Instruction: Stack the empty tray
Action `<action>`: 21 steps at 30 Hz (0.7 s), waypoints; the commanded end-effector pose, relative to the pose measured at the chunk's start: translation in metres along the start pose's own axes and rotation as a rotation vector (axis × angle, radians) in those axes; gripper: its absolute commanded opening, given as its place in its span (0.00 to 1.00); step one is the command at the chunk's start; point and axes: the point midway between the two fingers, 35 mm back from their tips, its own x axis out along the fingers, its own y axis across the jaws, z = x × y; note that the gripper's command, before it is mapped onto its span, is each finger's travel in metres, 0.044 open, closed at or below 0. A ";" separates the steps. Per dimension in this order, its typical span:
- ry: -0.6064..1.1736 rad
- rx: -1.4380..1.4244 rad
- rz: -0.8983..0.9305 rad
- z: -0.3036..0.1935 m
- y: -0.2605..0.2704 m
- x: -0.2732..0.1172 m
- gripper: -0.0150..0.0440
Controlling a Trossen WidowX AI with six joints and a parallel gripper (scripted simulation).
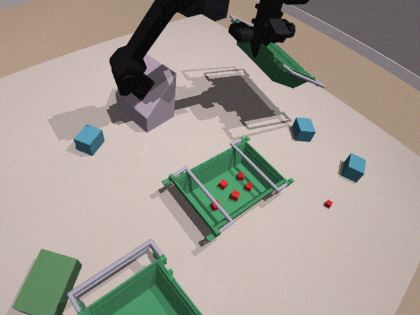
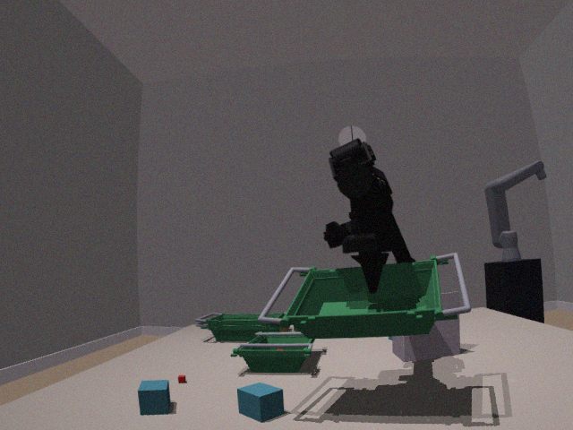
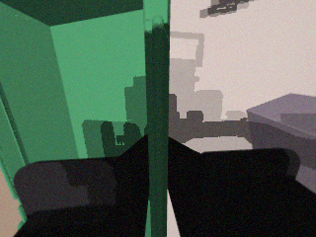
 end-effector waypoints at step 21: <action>0.000 0.399 0.032 0.086 -0.044 -0.016 0.25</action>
